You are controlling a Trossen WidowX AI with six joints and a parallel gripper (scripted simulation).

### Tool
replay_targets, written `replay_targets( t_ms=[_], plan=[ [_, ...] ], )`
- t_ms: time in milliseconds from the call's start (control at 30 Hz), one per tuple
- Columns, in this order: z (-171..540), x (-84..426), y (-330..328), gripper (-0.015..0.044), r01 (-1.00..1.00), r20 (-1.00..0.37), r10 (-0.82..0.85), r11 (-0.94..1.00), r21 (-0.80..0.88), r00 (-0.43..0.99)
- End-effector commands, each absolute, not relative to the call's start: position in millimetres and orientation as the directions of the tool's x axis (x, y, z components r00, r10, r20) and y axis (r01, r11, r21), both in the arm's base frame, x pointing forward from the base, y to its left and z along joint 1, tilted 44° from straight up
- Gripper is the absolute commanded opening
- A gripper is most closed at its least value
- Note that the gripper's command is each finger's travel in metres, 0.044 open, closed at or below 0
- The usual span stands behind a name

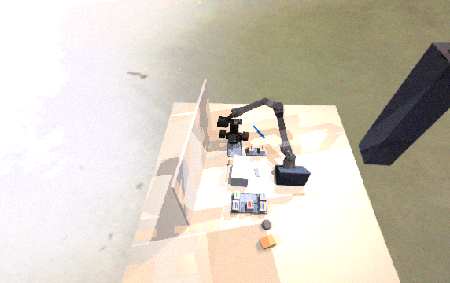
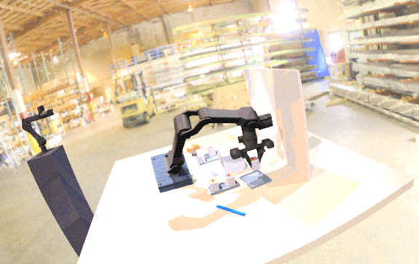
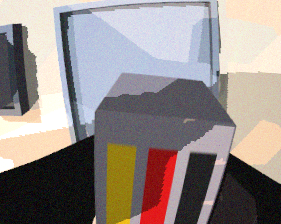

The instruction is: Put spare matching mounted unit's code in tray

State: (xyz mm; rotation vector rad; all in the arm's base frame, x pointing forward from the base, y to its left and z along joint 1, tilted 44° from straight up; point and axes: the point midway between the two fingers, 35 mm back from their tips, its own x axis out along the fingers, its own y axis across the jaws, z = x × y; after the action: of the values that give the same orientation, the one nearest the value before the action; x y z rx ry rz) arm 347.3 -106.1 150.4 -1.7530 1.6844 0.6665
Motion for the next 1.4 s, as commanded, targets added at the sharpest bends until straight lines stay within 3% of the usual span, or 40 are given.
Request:
replay_targets(
  t_ms=[0, 1367],
  plan=[
    [147.1, 346.4, -108.9, 0.0, -0.997, -0.718, -0.693, -0.009, -0.077, 0.061],
    [123.7, 342.1, -134.1, 0.0, -0.998, -0.713, -0.699, -0.005, -0.067, 0.052]
  ],
)
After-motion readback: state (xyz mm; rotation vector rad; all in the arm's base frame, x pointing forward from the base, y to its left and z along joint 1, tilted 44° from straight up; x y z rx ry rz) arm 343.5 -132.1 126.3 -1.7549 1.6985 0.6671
